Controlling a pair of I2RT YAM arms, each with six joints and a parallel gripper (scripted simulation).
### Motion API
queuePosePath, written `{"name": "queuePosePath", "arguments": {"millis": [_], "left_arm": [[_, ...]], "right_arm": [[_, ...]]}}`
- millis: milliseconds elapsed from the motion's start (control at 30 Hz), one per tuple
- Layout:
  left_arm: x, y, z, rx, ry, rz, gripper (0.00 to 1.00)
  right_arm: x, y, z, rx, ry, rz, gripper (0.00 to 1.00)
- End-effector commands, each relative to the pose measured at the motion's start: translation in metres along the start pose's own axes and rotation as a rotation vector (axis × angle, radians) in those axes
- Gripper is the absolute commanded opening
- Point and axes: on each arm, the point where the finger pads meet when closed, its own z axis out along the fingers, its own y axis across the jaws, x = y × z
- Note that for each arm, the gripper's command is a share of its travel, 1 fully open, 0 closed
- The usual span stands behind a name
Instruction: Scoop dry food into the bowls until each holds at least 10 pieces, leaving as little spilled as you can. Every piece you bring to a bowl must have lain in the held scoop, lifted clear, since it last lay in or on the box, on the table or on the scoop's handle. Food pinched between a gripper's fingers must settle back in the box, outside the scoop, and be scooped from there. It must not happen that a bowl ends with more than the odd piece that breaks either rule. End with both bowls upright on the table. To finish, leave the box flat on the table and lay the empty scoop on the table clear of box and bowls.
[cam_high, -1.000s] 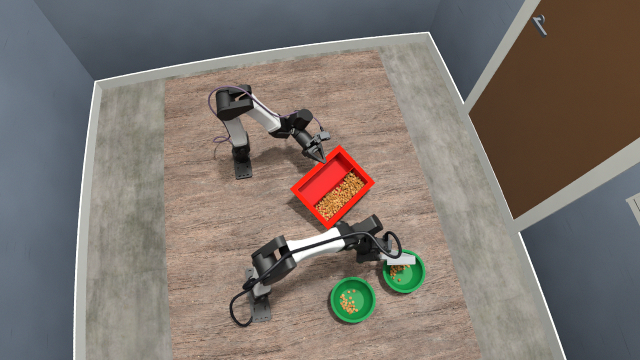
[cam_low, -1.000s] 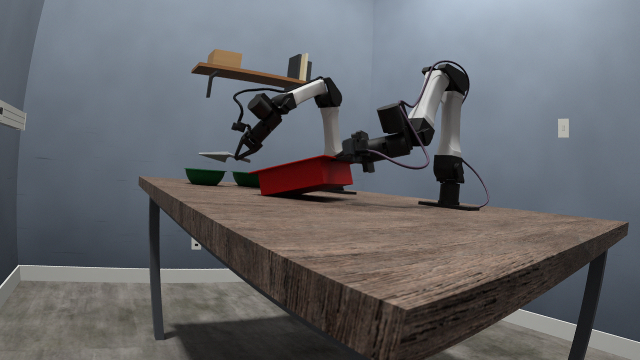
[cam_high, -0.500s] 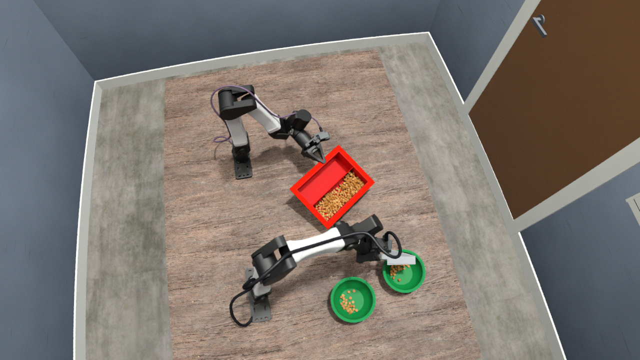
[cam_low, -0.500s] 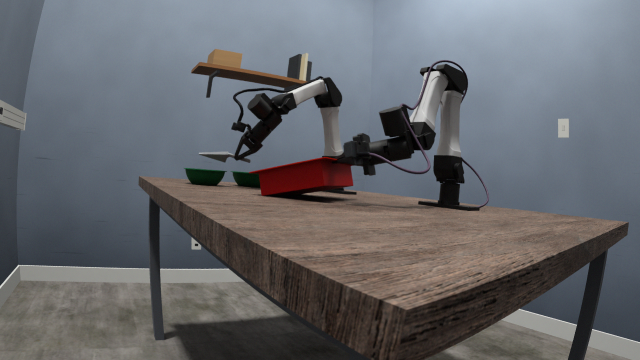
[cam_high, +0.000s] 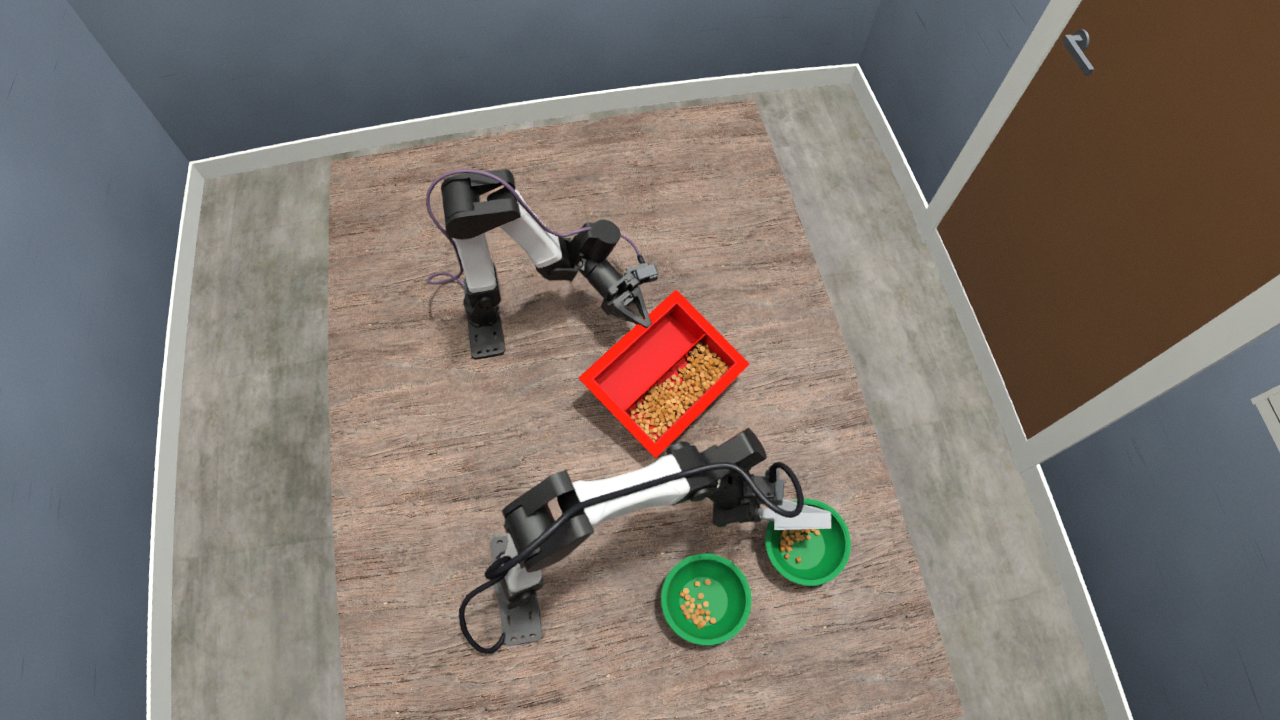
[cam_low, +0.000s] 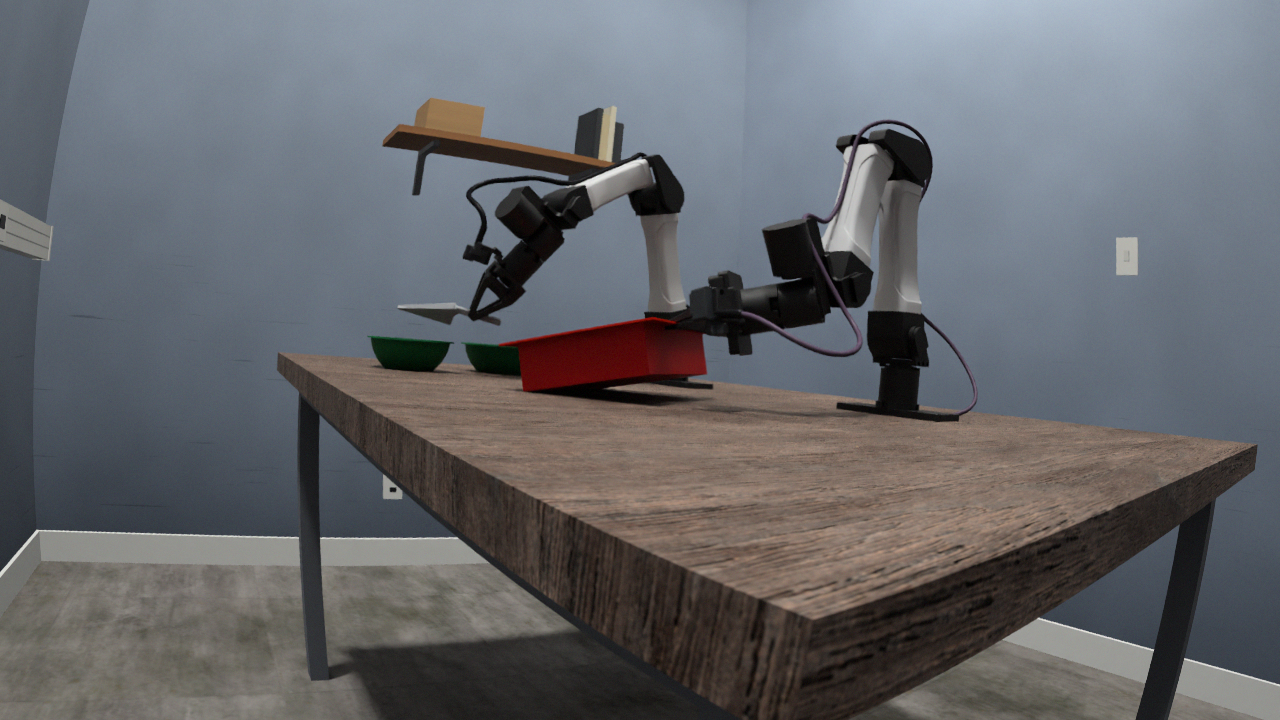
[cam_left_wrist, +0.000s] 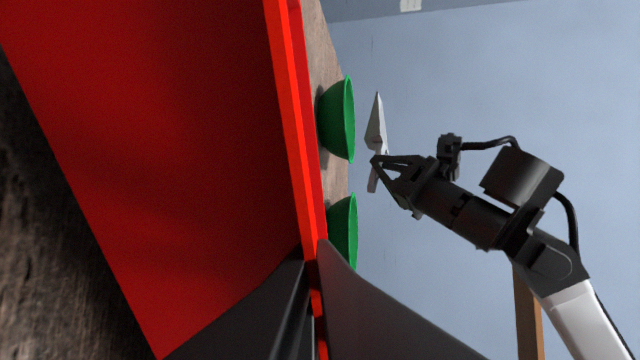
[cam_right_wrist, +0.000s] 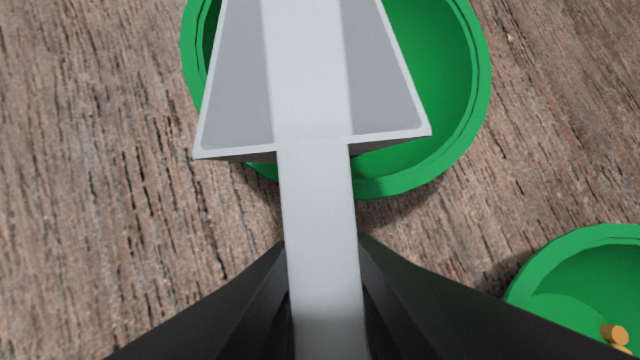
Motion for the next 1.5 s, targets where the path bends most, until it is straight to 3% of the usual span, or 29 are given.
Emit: {"name": "queuePosePath", "arguments": {"millis": [0, 133, 167, 700, 800, 1467], "left_arm": [[-0.005, 0.001, -0.003, 0.012, -0.025, 0.02, 0.0], [-0.009, -0.003, -0.003, 0.022, -0.029, 0.03, 0.0], [-0.007, -0.002, -0.002, 0.02, -0.025, 0.041, 0.27], [-0.005, -0.015, 0.003, 0.046, 0.006, 0.053, 0.27], [0.001, 0.005, -0.003, 0.02, -0.001, 0.009, 0.27], [0.0, 0.019, -0.006, 0.024, -0.015, 0.028, 0.27]], "right_arm": [[-0.02, -0.008, -0.015, -0.002, -0.07, 0.033, 0.0], [-0.021, -0.008, -0.015, -0.003, -0.071, 0.033, 0.0], [-0.021, -0.008, -0.015, -0.003, -0.071, 0.033, 0.0], [-0.021, -0.008, -0.015, -0.003, -0.072, 0.034, 0.0], [-0.021, -0.008, -0.015, -0.003, -0.072, 0.034, 0.0], [-0.021, -0.008, -0.015, -0.003, -0.072, 0.034, 0.0]]}}
